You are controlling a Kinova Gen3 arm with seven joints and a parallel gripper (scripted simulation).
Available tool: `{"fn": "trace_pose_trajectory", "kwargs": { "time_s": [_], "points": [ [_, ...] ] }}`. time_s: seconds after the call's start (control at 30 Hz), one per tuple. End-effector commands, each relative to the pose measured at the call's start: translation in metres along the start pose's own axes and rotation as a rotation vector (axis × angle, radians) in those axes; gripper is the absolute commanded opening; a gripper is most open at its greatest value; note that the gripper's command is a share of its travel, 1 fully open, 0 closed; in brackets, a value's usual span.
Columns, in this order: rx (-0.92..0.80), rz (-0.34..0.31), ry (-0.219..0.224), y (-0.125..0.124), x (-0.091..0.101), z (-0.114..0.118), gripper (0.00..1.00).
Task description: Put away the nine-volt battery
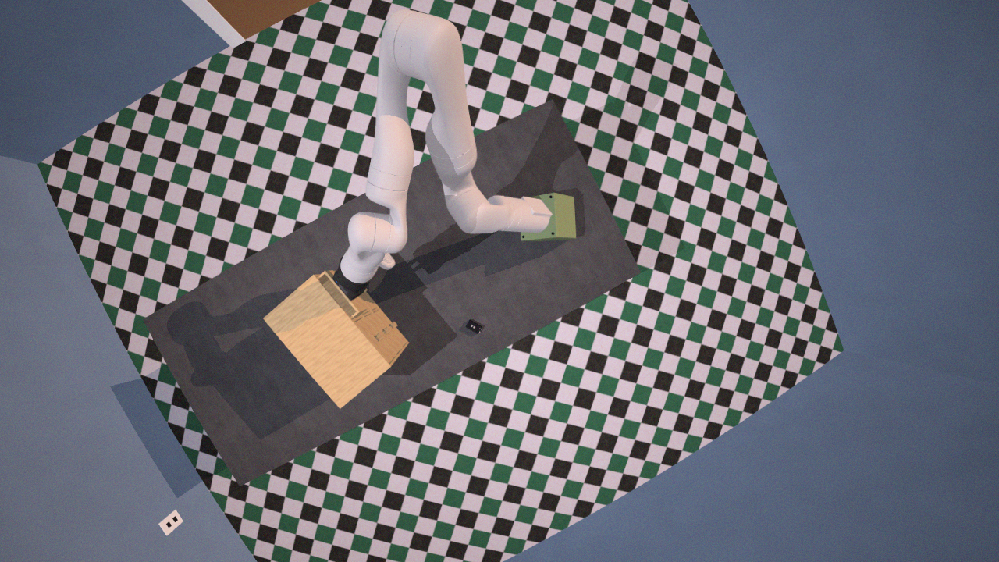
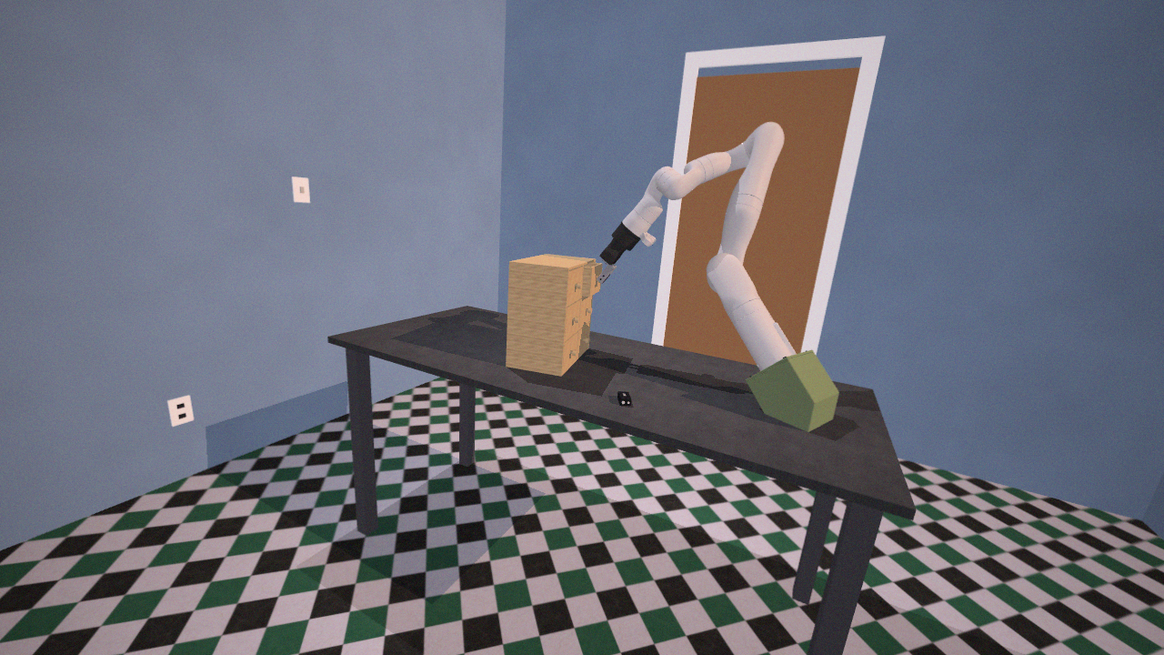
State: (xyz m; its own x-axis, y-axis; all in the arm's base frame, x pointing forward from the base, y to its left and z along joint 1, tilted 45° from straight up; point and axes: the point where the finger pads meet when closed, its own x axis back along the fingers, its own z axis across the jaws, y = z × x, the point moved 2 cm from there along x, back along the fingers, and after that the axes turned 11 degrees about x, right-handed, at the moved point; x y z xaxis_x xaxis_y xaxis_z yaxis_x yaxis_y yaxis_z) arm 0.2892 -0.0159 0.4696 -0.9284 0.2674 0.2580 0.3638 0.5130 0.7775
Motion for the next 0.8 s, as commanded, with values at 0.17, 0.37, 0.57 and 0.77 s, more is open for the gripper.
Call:
{"fn": "trace_pose_trajectory", "kwargs": {
  "time_s": [0.17, 0.37, 0.57, 0.77],
  "points": [
    [0.000, 0.001, 0.000, 0.004, -0.003, 0.000, 0.37],
    [0.000, 0.001, 0.000, 0.007, -0.005, -0.001, 0.37],
    [0.000, 0.001, 0.000, 0.010, -0.007, -0.002, 0.37],
    [0.000, 0.001, 0.000, 0.012, -0.008, -0.002, 0.37]
  ]
}}
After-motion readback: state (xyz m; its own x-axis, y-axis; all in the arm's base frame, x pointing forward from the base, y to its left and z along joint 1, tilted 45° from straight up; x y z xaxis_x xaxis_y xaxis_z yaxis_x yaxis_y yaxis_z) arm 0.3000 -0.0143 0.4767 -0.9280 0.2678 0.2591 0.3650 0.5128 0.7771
